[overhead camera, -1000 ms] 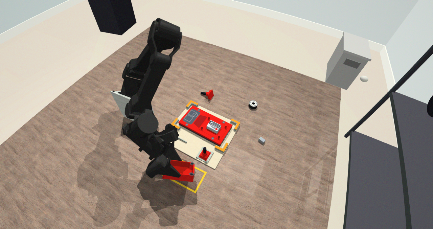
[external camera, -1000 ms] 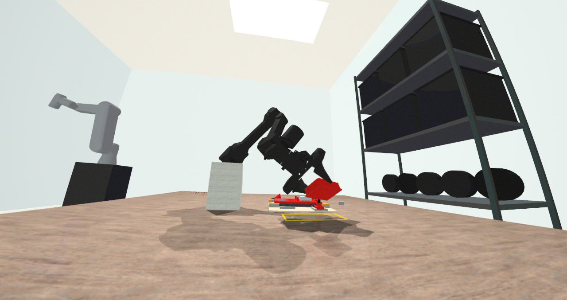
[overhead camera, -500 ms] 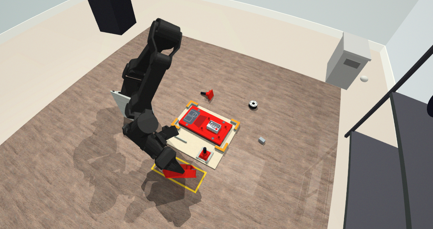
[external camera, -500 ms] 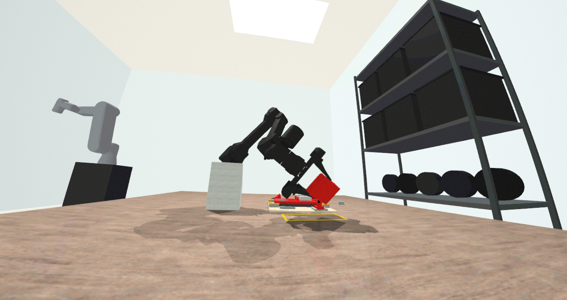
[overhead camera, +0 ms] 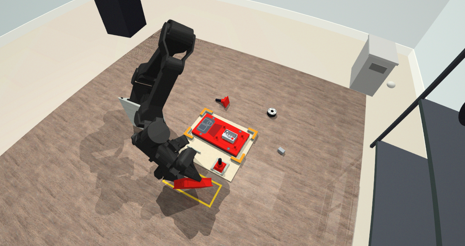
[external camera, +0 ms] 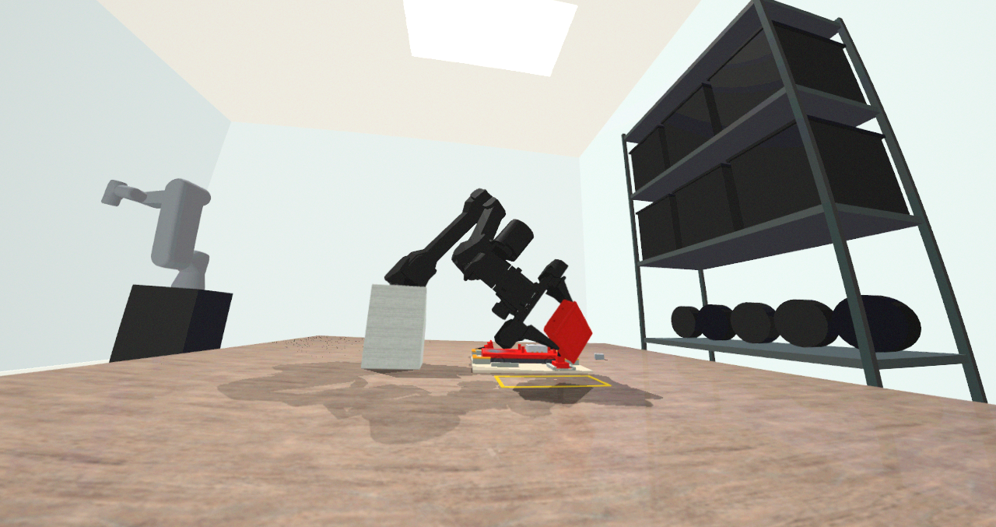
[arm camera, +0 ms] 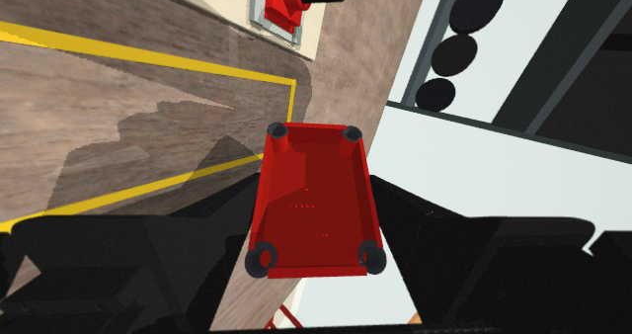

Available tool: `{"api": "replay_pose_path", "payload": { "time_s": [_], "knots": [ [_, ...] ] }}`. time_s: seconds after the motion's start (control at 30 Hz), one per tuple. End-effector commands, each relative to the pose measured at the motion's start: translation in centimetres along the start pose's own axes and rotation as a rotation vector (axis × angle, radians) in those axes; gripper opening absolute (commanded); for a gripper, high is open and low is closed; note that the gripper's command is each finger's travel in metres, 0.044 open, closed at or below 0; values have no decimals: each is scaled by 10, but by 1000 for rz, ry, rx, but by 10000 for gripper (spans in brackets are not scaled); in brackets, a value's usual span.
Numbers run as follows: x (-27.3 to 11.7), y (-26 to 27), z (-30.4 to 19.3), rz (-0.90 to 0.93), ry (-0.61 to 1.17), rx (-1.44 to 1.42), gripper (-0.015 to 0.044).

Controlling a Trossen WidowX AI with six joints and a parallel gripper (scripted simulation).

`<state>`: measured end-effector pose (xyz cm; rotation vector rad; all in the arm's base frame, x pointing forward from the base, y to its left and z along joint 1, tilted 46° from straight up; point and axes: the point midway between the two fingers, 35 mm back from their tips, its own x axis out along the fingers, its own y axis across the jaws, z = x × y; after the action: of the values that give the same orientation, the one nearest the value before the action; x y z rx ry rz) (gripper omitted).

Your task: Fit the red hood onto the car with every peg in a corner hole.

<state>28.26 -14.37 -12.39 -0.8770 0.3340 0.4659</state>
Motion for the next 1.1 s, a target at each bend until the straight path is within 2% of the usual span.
{"api": "replay_pose_path", "payload": {
  "time_s": [0.0,1.07],
  "knots": [
    [0,-1,0,-3,-1,-121,0],
    [7,18,3,-2,0,-1029,0]
  ]
}}
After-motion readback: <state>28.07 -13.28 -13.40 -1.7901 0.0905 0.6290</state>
